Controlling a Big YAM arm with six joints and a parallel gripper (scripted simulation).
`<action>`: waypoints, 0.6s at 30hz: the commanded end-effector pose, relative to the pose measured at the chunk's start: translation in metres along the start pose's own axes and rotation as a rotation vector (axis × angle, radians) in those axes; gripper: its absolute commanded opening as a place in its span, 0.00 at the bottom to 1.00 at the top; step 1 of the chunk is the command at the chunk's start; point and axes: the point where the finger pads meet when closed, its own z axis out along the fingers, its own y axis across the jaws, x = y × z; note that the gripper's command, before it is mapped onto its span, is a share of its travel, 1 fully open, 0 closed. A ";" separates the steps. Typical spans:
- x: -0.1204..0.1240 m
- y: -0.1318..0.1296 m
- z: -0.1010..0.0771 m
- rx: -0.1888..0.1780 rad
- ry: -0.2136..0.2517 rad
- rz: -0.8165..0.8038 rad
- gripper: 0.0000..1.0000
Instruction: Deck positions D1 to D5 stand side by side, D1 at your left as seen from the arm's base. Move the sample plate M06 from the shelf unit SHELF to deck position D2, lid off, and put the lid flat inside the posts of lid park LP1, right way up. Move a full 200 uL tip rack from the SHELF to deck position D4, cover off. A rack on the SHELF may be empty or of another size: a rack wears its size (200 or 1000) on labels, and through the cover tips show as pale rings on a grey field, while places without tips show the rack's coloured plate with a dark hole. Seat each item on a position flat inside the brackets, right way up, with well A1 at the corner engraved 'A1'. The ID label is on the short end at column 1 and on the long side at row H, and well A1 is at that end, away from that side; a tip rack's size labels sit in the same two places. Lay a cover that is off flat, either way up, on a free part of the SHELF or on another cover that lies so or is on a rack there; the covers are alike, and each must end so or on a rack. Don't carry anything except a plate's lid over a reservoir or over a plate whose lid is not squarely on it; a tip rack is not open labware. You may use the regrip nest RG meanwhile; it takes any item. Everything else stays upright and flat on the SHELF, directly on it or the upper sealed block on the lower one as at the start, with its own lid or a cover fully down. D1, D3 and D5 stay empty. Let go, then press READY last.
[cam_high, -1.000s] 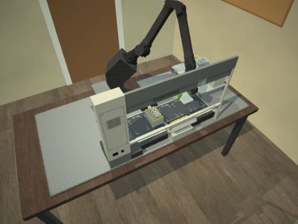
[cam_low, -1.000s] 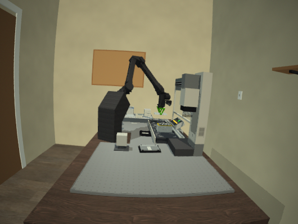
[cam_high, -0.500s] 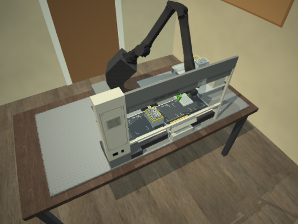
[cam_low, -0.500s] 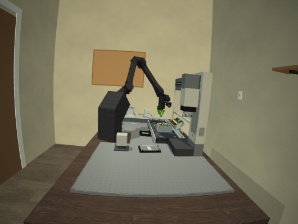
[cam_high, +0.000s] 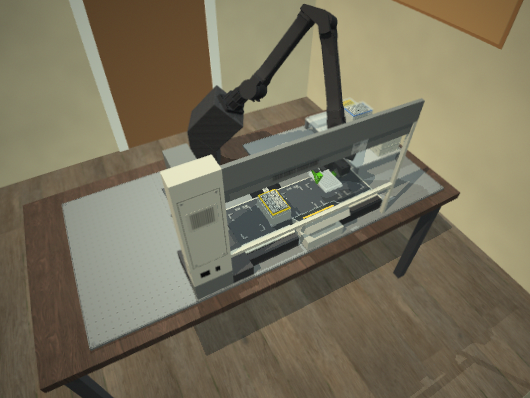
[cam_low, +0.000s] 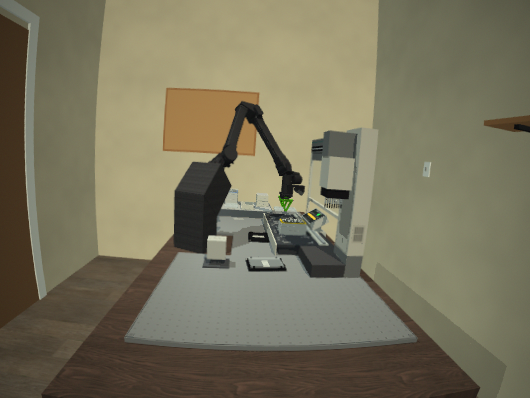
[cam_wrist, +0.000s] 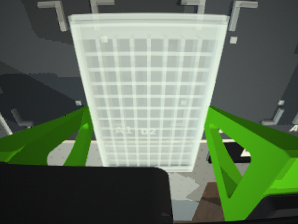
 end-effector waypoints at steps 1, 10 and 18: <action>-0.011 0.012 0.005 -0.018 -0.024 -0.008 0.00; -0.014 0.014 0.019 -0.021 -0.027 -0.010 0.00; -0.013 0.014 0.030 -0.020 -0.025 -0.008 0.00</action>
